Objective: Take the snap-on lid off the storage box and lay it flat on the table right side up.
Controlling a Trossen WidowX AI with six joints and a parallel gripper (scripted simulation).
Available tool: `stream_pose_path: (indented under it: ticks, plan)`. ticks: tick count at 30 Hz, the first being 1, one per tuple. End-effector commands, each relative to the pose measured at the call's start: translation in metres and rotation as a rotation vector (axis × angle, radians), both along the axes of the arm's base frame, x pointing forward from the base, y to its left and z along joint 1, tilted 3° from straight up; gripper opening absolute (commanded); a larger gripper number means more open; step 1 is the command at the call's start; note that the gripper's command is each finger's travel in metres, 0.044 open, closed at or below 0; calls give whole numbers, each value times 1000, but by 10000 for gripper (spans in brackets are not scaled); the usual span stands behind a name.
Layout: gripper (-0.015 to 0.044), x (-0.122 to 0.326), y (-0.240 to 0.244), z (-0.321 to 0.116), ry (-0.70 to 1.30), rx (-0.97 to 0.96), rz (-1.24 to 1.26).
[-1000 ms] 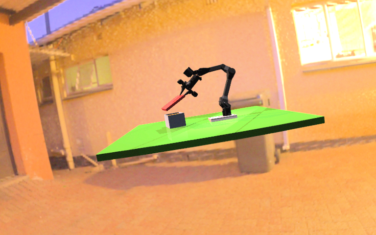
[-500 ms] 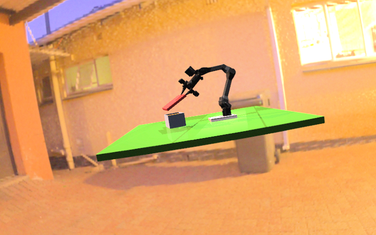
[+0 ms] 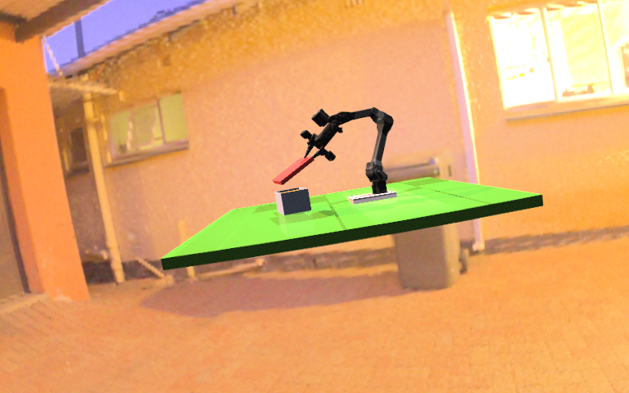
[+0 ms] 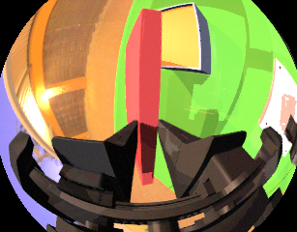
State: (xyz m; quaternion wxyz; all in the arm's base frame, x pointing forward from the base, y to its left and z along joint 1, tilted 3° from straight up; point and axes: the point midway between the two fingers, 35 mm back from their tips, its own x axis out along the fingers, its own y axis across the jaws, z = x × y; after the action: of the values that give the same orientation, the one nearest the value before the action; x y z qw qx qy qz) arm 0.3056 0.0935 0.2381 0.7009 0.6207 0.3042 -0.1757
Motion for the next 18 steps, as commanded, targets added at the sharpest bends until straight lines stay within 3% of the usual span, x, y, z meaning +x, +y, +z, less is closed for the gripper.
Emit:
stream_pose_path:
  ticks: [1,18]
  plan:
    - [0,-1,7,1,-6,3,-5]
    - [0,-10,39,0,-5,6,-5]
